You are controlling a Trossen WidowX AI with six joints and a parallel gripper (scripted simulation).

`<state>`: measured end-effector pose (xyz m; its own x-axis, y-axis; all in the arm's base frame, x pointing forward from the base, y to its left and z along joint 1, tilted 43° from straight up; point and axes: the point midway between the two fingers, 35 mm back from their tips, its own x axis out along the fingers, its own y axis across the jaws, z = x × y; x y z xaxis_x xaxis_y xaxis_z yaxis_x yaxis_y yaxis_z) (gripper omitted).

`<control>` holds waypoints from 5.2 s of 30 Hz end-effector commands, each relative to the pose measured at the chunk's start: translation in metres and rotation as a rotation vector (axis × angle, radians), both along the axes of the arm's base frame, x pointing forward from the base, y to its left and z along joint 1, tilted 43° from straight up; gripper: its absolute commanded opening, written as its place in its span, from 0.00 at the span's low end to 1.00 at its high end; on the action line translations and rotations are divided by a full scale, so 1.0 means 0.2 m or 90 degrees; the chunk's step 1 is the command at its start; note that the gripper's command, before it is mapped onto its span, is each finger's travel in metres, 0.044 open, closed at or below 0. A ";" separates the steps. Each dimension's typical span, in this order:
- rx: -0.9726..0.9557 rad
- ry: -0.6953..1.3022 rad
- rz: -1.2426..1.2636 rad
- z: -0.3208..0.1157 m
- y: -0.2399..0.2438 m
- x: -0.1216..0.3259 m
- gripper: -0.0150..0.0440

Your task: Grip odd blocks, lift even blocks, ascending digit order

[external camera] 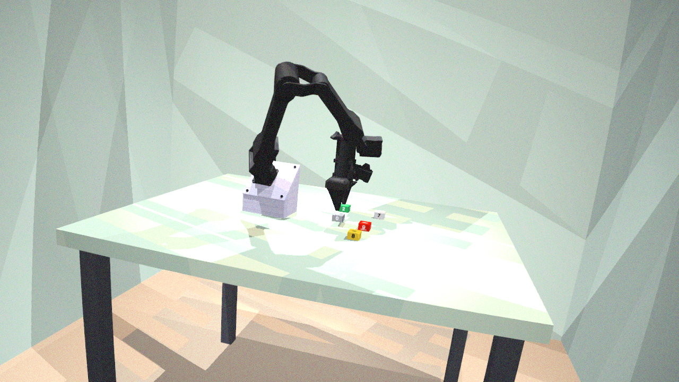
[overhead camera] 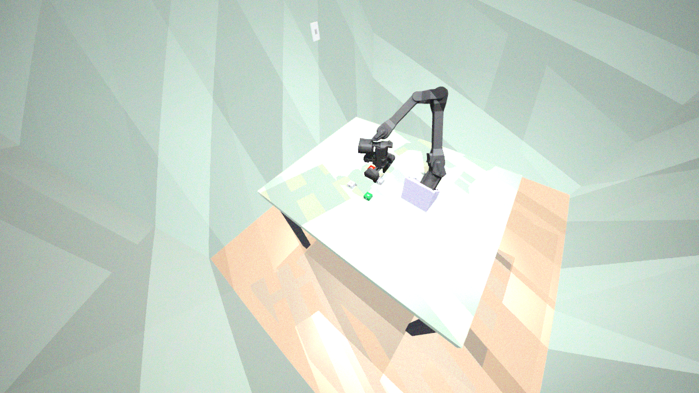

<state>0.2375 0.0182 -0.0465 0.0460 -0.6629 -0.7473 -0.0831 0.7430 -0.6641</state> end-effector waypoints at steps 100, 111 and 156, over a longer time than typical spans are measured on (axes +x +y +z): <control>-0.008 0.007 0.001 -0.11 -0.11 -0.01 0.72; -0.005 0.008 0.002 -0.02 -0.02 -0.01 0.93; 0.000 0.007 0.001 -0.06 0.72 -0.11 0.46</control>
